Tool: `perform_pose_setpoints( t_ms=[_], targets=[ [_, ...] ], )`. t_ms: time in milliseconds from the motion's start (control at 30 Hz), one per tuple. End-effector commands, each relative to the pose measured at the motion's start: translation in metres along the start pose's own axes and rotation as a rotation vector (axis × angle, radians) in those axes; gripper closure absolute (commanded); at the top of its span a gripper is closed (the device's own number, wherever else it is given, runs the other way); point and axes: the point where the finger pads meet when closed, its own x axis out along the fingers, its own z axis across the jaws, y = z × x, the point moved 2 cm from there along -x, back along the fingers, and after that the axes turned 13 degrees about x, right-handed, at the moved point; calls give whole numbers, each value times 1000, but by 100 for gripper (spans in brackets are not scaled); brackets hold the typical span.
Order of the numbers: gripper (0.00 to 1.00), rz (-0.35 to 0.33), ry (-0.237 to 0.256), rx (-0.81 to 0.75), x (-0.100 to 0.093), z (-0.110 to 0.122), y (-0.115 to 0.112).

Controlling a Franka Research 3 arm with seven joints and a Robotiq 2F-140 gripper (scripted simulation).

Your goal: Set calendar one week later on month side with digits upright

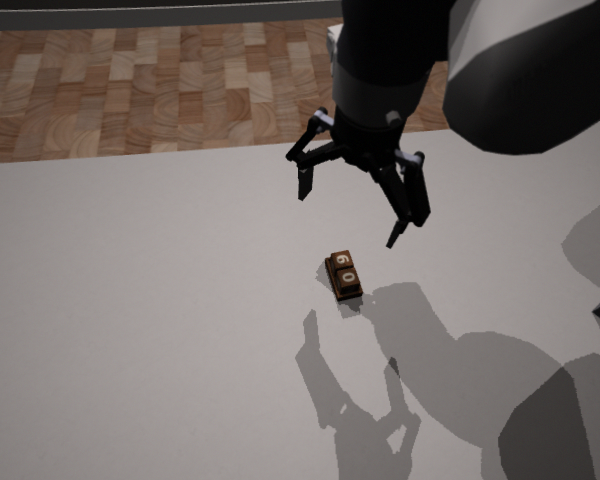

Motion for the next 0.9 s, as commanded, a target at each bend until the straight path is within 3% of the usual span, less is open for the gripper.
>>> perform_pose_setpoints(
  t_ms=[0, 867],
  targets=[
    [0, 18, -3, 173, 1, 5, 0],
    [0, 21, 3, 620, 5, 5, 1]
  ],
)
